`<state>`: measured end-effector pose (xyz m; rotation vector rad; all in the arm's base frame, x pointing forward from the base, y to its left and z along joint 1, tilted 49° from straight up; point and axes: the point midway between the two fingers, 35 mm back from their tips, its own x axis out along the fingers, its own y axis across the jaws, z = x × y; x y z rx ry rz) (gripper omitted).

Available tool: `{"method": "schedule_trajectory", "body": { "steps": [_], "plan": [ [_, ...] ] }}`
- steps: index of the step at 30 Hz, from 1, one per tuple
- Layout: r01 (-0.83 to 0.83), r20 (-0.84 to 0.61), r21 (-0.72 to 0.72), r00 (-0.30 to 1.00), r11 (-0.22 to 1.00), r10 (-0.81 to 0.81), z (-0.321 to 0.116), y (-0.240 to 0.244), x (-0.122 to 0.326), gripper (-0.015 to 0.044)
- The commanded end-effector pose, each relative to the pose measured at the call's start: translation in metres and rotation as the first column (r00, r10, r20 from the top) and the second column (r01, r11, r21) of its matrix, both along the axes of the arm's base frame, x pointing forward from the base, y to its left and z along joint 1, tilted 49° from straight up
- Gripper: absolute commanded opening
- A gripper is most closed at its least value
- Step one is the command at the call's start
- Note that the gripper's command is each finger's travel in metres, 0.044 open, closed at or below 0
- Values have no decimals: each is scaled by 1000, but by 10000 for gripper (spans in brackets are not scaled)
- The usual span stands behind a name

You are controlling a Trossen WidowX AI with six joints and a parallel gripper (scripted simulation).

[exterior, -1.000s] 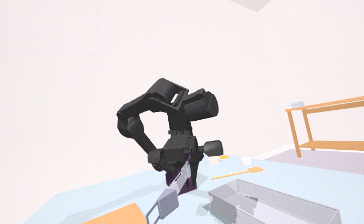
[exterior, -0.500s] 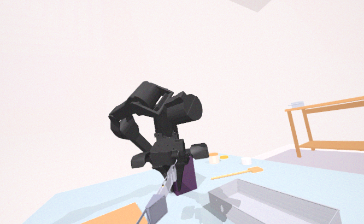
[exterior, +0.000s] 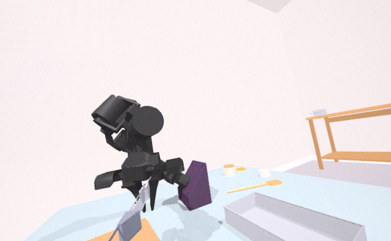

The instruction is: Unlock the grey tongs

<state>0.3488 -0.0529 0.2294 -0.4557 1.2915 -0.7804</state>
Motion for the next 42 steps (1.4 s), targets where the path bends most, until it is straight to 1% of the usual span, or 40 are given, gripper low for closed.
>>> {"method": "schedule_trajectory", "body": {
  "steps": [1, 11, 22, 36, 42],
  "plan": [
    [-66, -49, -12, 997, 998, 66, 20, -14, -14, -150],
    [-214, -202, -25, 958, 977, 205, 53, -44, -51, -150],
    [-355, -366, -28, 874, 935, 321, 83, -70, -96, -150],
    [-357, -366, -24, 872, 934, 324, 82, -71, -97, -150],
    [-359, -299, 67, 883, 931, 362, 69, -76, -102, -150]
  ]
}}
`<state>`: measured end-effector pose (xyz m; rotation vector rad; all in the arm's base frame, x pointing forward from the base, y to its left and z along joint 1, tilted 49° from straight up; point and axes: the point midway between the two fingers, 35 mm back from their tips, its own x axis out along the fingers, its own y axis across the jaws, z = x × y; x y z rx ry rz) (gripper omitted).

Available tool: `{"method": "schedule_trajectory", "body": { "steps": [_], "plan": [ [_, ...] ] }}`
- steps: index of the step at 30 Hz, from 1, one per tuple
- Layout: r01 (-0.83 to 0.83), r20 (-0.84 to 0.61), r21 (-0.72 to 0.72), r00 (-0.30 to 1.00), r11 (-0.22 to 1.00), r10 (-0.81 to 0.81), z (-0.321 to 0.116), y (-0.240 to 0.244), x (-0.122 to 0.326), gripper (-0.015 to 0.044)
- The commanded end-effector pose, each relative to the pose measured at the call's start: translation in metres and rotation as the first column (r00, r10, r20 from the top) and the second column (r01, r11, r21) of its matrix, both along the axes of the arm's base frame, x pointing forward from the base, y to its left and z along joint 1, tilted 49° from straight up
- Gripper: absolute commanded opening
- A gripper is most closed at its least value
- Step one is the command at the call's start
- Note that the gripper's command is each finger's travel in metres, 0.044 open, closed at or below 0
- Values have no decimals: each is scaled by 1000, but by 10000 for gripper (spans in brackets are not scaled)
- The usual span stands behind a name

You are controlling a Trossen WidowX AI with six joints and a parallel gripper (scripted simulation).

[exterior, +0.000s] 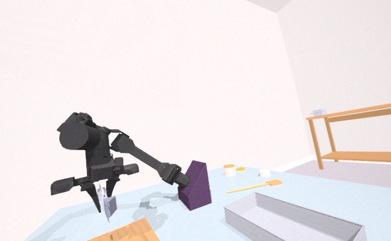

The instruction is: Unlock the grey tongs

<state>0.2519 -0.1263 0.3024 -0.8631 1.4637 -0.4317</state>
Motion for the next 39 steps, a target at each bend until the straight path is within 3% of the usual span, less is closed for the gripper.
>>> {"method": "schedule_trajectory", "body": {
  "steps": [1, 11, 20, 29, 39],
  "plan": [
    [-8, 40, 83, 999, 997, 4, -7, -3, -6, -150],
    [-93, 178, 278, 983, 956, 44, -28, -11, -10, -150],
    [-238, 346, 352, 932, 905, 110, -34, -15, -9, -150],
    [-413, 518, 311, 829, 856, 211, -29, -19, -9, -150],
    [-582, 655, 153, 665, 799, 359, -16, -21, -14, -150]
  ]
}}
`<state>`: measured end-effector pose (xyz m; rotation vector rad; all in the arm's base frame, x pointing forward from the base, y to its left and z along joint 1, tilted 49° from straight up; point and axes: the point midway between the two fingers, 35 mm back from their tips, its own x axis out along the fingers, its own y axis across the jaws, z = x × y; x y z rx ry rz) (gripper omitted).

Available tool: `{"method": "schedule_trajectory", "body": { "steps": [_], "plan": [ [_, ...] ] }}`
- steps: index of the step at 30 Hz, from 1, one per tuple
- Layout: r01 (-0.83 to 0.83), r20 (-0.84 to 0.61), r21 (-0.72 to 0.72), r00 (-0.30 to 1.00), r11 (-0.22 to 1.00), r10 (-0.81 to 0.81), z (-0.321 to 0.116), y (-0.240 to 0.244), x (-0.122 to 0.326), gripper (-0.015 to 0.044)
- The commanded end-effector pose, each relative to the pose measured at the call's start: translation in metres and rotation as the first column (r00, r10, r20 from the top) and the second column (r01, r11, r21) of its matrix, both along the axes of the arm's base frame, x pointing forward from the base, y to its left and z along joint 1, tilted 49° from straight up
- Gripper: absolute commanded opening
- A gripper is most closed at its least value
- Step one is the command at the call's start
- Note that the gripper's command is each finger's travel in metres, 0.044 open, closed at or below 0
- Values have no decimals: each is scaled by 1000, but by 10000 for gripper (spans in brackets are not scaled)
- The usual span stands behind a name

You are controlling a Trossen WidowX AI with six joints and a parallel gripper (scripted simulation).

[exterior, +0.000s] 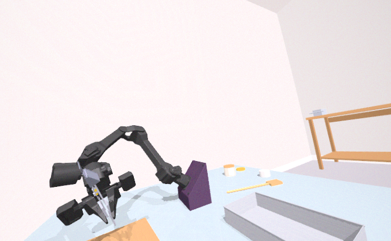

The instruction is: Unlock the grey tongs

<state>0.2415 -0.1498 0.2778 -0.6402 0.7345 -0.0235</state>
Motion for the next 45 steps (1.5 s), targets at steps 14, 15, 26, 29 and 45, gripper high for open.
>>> {"method": "schedule_trajectory", "body": {
  "steps": [14, 15, 26, 29, 45],
  "plan": [
    [-188, 263, -247, 931, 951, 252, 27, 7, -18, -150],
    [-188, 263, -247, 931, 951, 252, 27, 7, -18, -150],
    [-188, 263, -247, 931, 951, 252, 27, 7, -18, -150],
    [-188, 263, -247, 931, 951, 252, 27, 7, -18, -150],
    [-188, 263, -247, 931, 951, 252, 27, 7, -18, -150]
  ]
}}
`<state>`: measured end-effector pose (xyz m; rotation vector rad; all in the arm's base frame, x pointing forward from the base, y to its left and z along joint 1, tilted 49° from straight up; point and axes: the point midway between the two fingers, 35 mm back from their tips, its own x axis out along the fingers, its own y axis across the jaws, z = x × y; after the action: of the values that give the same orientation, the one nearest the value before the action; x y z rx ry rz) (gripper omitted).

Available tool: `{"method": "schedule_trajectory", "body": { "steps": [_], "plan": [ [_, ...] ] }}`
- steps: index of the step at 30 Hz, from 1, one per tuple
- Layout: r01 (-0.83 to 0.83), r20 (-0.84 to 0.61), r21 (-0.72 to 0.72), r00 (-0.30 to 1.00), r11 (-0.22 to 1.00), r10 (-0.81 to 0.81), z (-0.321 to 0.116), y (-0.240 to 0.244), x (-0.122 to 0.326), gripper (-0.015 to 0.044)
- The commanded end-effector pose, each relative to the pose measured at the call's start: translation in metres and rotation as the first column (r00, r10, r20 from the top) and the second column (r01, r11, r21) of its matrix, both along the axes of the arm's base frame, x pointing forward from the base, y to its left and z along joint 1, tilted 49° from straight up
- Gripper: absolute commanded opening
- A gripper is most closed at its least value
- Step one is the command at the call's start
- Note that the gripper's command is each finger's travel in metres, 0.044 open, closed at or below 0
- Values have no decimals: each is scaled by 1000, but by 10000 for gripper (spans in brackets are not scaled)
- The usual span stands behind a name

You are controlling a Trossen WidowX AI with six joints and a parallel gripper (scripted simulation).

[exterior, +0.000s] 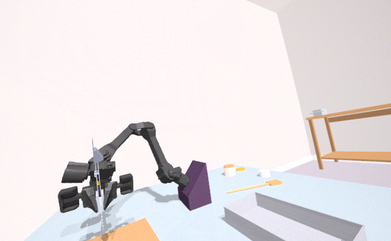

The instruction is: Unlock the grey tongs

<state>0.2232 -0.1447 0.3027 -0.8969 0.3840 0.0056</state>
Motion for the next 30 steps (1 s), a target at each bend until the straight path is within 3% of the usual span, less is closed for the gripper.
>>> {"method": "schedule_trajectory", "body": {
  "steps": [1, 10, 21, 30],
  "plan": [
    [-10, 8, -8, 1000, 1000, 10, 2, 2, 0, -150],
    [27, -38, 41, 999, 999, -26, -2, 0, 4, -150],
    [214, -267, 172, 950, 962, -164, -19, -2, 17, -150],
    [365, -445, 160, 856, 917, -263, -30, 1, 22, -150]
  ]
}}
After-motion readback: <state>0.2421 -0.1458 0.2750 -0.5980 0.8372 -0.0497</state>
